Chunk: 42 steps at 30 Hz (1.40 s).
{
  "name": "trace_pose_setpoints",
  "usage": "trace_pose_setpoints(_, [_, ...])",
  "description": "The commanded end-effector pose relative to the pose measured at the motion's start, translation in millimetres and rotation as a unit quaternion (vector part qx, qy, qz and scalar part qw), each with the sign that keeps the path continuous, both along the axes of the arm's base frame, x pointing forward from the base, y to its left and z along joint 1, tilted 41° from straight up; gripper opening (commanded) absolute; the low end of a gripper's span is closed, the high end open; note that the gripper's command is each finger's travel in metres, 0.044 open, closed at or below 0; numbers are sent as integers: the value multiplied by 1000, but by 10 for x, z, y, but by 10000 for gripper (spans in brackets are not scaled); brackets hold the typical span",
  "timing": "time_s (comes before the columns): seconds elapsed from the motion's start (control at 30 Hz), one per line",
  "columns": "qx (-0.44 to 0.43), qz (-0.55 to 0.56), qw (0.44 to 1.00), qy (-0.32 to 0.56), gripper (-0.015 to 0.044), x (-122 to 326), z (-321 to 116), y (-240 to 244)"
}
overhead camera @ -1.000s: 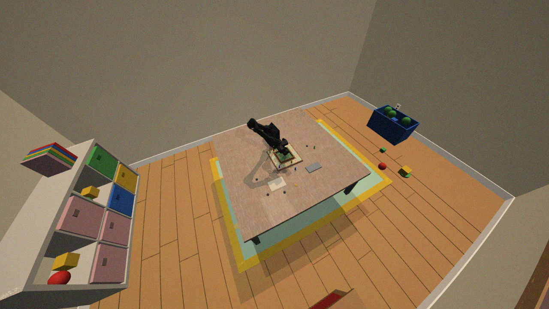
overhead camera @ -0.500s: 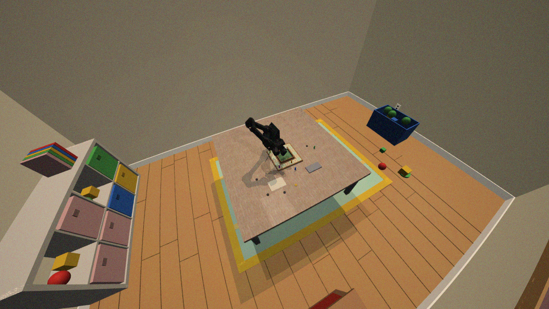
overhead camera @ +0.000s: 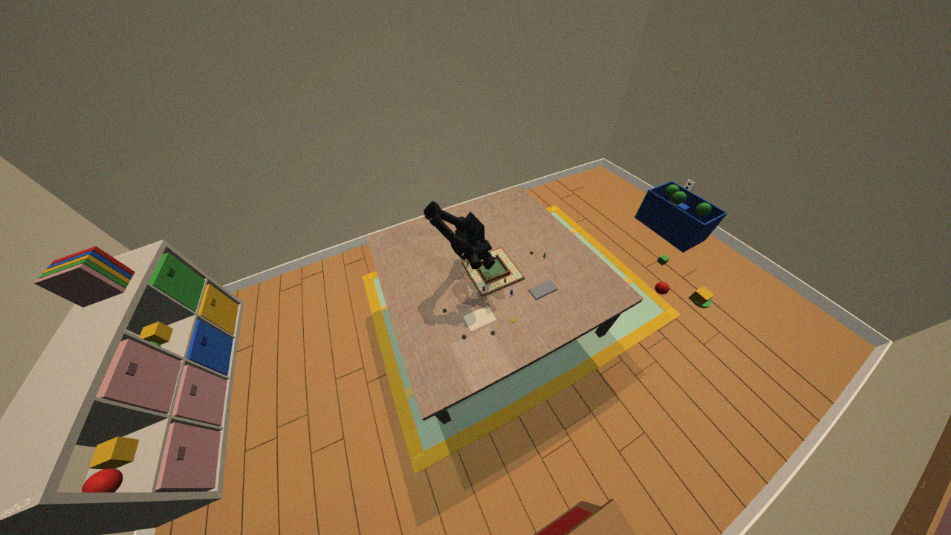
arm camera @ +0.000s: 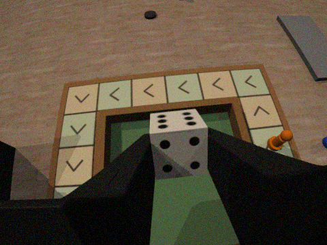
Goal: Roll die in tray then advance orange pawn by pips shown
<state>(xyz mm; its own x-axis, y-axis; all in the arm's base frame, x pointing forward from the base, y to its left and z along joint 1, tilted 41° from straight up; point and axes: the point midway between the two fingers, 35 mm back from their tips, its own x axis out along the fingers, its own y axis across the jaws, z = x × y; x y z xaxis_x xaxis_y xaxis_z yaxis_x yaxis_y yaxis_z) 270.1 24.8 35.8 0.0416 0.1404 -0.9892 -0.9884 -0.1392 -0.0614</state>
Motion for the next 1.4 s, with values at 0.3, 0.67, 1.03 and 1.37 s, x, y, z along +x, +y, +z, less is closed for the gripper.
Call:
trace_pose_setpoints(0.3, [0,0,1000,-2,0,10,14,0])
trace_pose_setpoints(0.67, [0,0,1000,-2,105,10,14,0])
trace_pose_setpoints(1.03, [3,3,1000,-5,394,-48,316,260])
trace_pose_setpoints(1.37, [-256,-26,966,8,440,-73,-89,162])
